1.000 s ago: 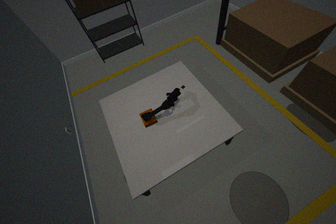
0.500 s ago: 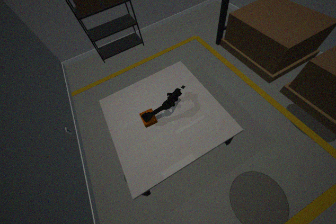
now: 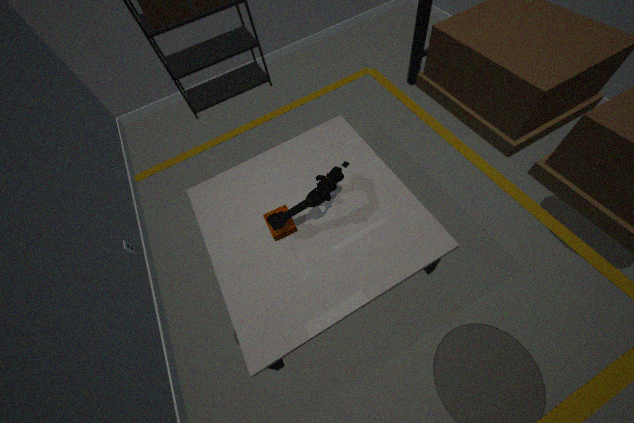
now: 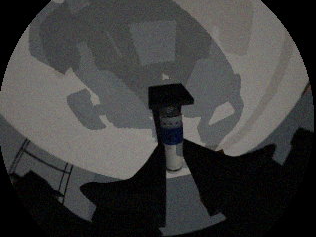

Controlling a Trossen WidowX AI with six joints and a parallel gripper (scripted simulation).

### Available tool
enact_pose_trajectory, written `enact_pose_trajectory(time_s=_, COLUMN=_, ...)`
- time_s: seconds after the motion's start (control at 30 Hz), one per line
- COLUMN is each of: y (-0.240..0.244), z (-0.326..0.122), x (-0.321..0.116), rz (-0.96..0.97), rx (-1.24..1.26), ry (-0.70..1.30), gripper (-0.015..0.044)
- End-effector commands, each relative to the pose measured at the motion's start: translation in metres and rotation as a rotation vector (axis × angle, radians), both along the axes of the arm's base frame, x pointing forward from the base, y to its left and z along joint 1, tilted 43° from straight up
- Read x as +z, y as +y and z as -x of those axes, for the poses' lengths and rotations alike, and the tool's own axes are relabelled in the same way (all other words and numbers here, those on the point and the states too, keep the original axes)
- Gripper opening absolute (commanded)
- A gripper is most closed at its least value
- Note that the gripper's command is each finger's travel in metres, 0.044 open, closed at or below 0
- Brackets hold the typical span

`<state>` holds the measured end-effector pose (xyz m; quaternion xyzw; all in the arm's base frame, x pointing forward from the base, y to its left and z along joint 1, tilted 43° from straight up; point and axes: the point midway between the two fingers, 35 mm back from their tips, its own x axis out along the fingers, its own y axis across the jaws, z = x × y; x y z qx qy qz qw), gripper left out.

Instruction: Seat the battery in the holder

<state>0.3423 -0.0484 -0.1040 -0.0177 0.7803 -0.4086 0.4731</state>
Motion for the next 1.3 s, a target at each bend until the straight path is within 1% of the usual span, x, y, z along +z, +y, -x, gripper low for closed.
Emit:
enact_pose_trajectory(time_s=0.0, y=-0.0021, z=-0.0023, x=-0.0026, rz=-0.001, rx=0.002, ry=0.003, gripper=0.0069)
enact_pose_trajectory(time_s=0.6, y=-0.0050, z=-0.0096, x=-0.0015, rz=-0.001, rx=0.001, ry=0.004, gripper=0.0069)
enact_pose_trajectory(time_s=1.27, y=-0.0055, z=-0.0097, x=-0.0071, rz=0.021, rx=0.065, ry=-0.053, gripper=0.0069)
